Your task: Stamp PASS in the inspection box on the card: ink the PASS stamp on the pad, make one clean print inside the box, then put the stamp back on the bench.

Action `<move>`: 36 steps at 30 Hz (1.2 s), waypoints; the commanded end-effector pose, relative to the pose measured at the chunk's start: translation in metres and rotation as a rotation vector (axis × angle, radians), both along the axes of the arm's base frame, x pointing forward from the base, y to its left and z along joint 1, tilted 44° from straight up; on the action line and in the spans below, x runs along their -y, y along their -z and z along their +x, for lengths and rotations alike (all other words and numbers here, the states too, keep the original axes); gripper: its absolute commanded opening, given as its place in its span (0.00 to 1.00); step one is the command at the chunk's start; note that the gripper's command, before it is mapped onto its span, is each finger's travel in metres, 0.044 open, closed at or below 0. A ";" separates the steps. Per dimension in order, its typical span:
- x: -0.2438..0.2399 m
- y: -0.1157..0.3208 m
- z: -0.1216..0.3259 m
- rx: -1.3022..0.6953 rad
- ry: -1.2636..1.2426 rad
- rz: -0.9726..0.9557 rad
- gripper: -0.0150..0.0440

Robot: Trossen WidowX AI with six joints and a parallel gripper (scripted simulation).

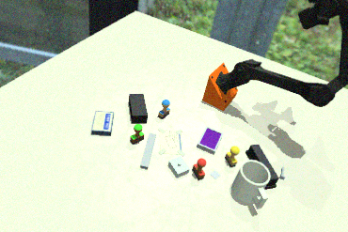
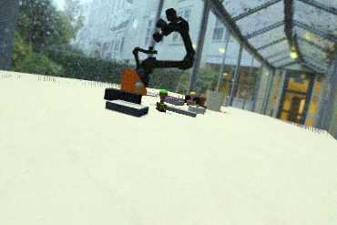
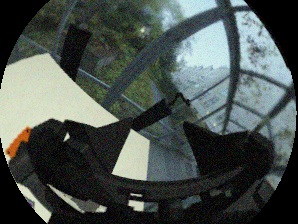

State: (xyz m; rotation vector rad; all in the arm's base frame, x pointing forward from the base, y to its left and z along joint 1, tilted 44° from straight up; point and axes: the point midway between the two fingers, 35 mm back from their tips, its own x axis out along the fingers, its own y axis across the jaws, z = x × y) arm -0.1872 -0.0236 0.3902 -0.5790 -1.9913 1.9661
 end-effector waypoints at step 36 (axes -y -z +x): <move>0.301 0.273 0.273 1.429 -1.077 0.546 0.61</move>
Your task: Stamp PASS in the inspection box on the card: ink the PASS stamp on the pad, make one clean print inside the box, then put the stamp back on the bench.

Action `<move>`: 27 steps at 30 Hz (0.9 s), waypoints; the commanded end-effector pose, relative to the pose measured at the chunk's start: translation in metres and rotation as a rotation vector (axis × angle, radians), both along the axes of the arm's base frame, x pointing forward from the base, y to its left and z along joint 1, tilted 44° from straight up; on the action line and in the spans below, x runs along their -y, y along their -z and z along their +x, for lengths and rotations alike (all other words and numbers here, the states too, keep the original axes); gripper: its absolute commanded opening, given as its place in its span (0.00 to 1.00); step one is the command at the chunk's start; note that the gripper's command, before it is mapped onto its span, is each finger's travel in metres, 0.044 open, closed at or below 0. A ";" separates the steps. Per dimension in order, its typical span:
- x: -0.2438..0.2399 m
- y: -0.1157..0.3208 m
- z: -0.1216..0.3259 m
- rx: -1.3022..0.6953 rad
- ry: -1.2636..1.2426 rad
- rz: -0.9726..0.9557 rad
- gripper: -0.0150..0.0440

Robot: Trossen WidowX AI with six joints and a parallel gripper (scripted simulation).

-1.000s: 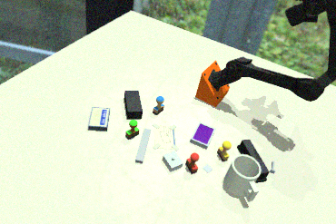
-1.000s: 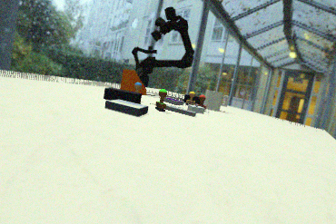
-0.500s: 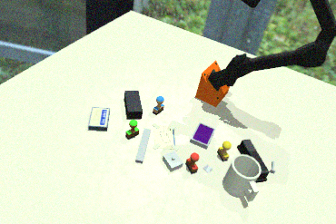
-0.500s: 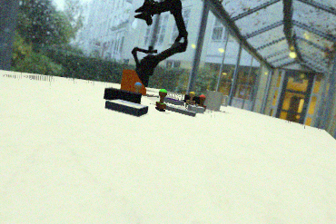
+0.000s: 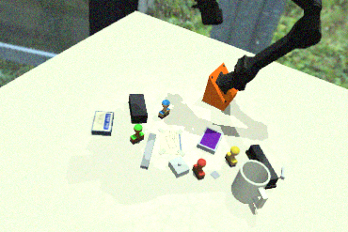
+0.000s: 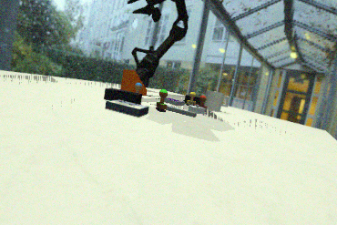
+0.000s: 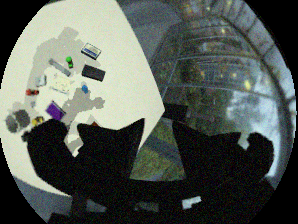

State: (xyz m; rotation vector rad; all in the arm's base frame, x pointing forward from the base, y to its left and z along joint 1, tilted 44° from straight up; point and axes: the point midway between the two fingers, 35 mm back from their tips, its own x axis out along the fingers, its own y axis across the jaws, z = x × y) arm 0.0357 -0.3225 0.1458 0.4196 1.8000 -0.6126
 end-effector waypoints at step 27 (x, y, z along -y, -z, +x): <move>-0.121 0.168 0.301 0.669 -0.395 0.754 0.61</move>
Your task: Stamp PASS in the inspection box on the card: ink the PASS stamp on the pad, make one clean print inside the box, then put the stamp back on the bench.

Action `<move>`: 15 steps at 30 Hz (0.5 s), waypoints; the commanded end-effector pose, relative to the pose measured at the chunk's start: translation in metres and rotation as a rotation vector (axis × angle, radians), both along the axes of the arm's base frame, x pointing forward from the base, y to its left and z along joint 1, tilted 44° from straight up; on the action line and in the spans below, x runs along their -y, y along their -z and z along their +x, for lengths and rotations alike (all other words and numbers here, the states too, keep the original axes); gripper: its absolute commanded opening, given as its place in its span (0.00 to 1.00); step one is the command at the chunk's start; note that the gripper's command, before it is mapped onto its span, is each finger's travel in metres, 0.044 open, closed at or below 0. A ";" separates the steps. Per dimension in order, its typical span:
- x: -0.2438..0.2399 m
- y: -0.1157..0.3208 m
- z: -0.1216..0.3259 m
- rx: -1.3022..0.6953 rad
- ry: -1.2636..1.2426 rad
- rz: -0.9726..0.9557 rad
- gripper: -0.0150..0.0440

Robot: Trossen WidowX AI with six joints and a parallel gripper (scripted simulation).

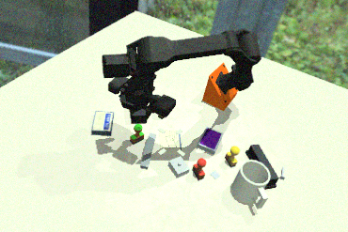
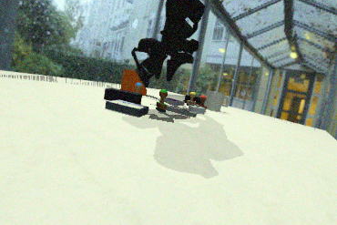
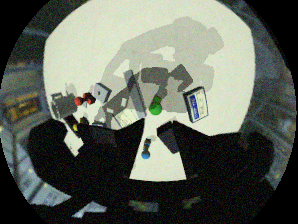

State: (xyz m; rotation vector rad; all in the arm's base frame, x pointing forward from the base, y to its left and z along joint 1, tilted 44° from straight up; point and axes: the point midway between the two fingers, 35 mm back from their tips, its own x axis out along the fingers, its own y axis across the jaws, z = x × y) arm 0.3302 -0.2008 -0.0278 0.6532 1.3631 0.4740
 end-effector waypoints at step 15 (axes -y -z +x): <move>-0.010 0.009 0.011 0.024 0.009 0.000 0.61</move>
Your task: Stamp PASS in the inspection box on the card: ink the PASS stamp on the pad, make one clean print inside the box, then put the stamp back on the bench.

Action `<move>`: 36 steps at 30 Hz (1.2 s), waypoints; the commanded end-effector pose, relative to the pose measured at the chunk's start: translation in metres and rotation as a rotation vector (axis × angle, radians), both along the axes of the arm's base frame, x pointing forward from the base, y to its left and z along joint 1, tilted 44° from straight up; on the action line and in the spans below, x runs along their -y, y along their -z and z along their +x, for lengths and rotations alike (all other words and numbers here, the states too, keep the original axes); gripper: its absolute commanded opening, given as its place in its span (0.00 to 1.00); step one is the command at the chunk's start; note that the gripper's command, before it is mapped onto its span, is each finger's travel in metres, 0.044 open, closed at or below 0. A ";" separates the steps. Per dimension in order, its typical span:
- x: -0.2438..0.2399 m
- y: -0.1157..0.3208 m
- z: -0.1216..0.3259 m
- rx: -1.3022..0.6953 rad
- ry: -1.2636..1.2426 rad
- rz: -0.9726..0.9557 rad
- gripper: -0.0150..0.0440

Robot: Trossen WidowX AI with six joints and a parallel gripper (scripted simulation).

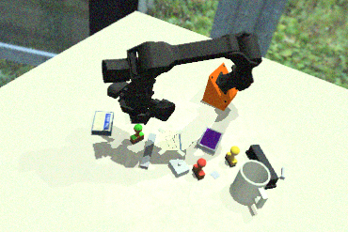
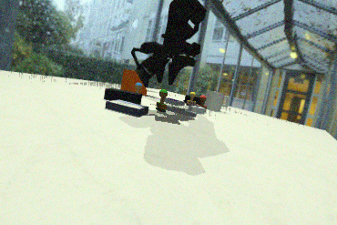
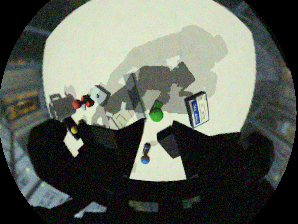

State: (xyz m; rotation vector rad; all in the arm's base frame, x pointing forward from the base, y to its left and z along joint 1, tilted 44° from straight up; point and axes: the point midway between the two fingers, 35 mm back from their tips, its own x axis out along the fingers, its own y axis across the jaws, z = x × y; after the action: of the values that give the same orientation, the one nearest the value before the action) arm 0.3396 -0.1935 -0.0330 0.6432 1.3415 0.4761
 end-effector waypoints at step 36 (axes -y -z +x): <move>-0.041 0.043 0.011 0.002 0.007 0.008 0.61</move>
State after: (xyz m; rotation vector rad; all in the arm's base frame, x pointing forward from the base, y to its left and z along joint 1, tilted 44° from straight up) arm 0.3499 -0.1537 -0.0745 0.6450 1.3403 0.4798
